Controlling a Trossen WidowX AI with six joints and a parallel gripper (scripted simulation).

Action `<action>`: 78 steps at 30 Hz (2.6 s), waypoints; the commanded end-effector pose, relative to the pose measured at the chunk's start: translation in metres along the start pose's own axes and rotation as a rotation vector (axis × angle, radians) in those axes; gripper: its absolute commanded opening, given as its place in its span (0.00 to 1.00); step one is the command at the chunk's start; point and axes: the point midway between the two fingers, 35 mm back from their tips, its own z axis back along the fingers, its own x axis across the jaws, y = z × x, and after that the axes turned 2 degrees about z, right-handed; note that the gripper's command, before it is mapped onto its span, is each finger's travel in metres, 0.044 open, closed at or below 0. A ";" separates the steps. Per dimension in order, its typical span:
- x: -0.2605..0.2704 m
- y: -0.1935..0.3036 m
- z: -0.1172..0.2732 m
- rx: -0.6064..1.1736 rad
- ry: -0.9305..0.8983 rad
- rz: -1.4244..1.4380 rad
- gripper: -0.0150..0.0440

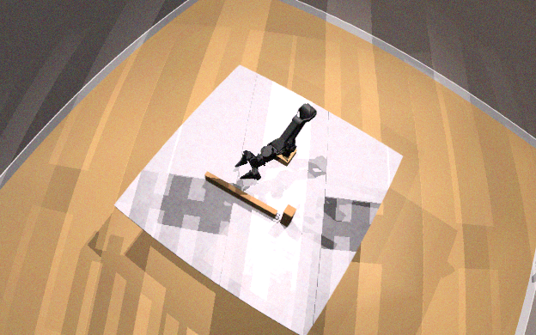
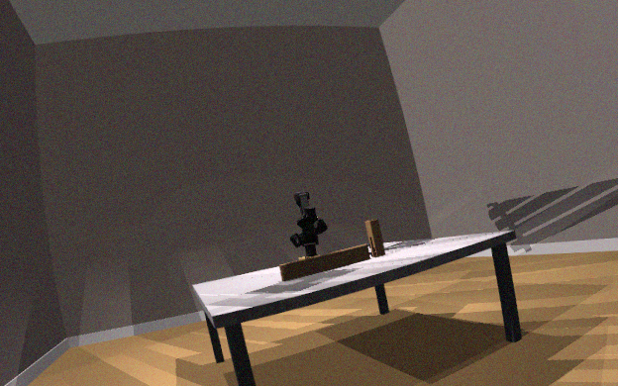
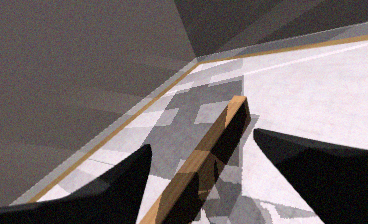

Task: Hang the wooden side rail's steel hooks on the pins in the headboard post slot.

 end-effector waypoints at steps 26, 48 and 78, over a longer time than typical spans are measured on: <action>0.127 0.135 0.140 0.159 -1.006 0.755 1.00; 0.133 0.136 0.132 0.200 -1.032 0.848 1.00; 0.159 0.081 0.082 0.424 -1.504 1.124 1.00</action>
